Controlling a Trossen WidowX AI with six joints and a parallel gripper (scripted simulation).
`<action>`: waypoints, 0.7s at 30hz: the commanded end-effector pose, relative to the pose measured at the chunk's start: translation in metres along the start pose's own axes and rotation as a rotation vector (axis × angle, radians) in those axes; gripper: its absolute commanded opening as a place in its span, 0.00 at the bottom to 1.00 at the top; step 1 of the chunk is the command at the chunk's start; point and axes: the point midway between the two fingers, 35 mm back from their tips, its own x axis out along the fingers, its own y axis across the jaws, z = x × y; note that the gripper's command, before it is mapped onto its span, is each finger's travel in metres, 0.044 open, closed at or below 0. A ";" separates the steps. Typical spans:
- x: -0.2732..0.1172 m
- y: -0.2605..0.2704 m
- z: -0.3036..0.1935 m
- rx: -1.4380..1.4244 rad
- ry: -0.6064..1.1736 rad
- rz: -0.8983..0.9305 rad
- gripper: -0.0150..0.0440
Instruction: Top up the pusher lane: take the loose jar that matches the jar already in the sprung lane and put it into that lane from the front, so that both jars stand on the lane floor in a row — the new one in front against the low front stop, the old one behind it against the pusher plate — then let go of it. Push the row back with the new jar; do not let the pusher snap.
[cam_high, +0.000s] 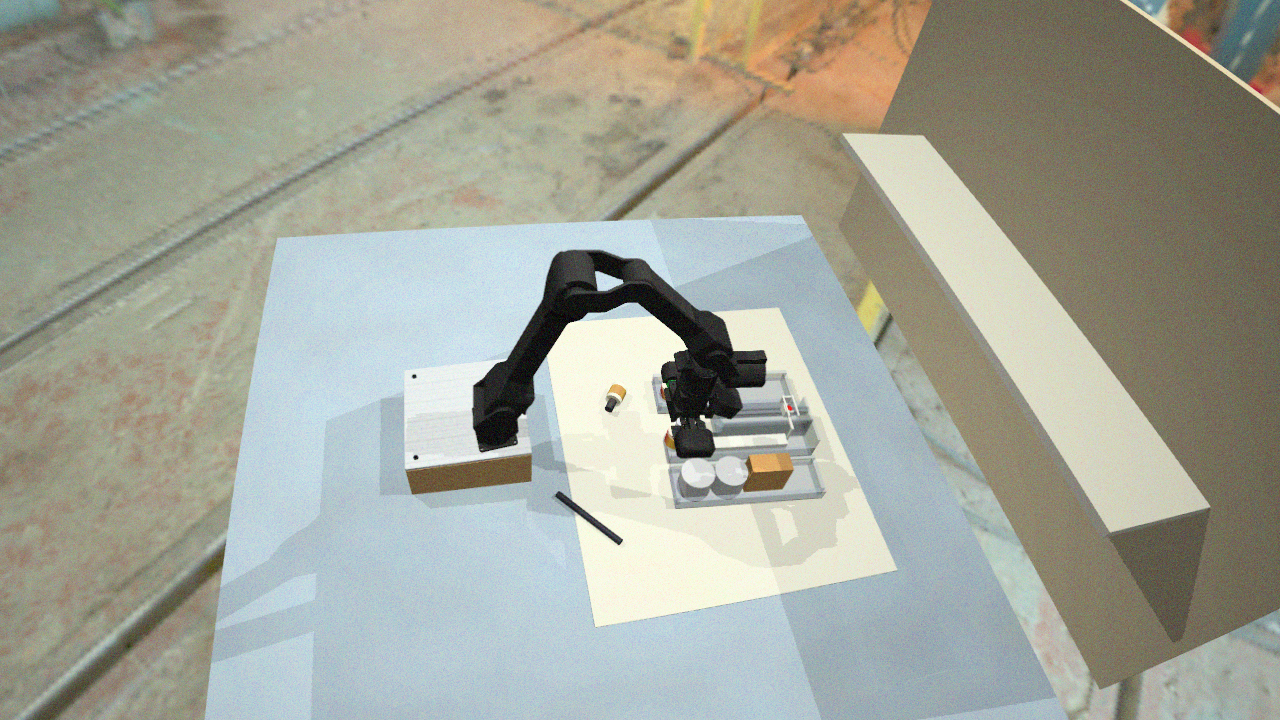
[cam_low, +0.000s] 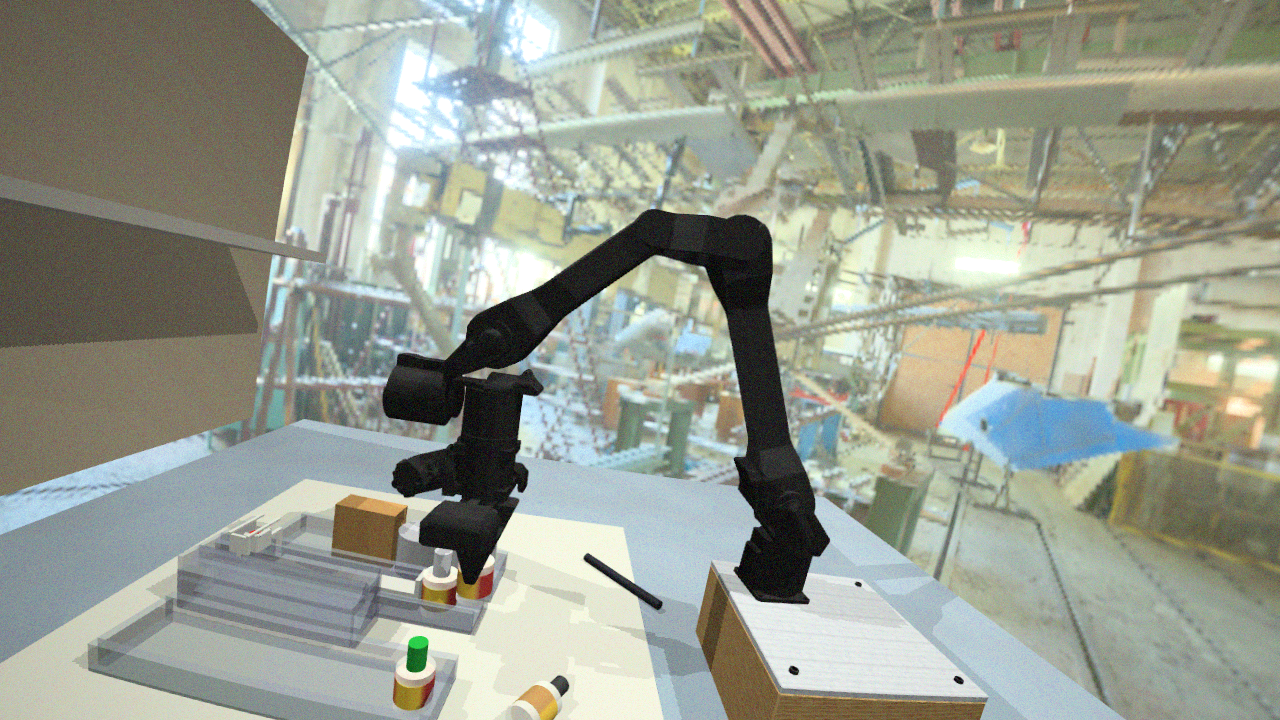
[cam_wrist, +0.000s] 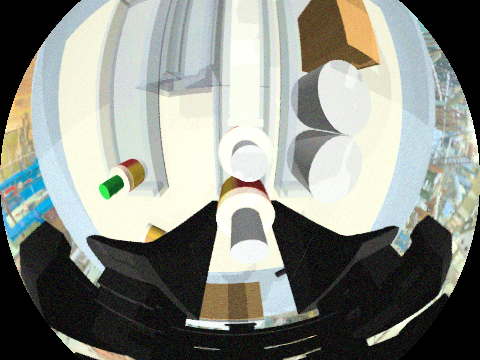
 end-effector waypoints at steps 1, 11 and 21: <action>-0.005 0.000 0.012 -0.005 -0.033 -0.002 0.25; -0.007 0.000 0.015 -0.005 -0.033 -0.002 0.25; -0.007 0.000 0.018 -0.005 -0.034 -0.002 0.25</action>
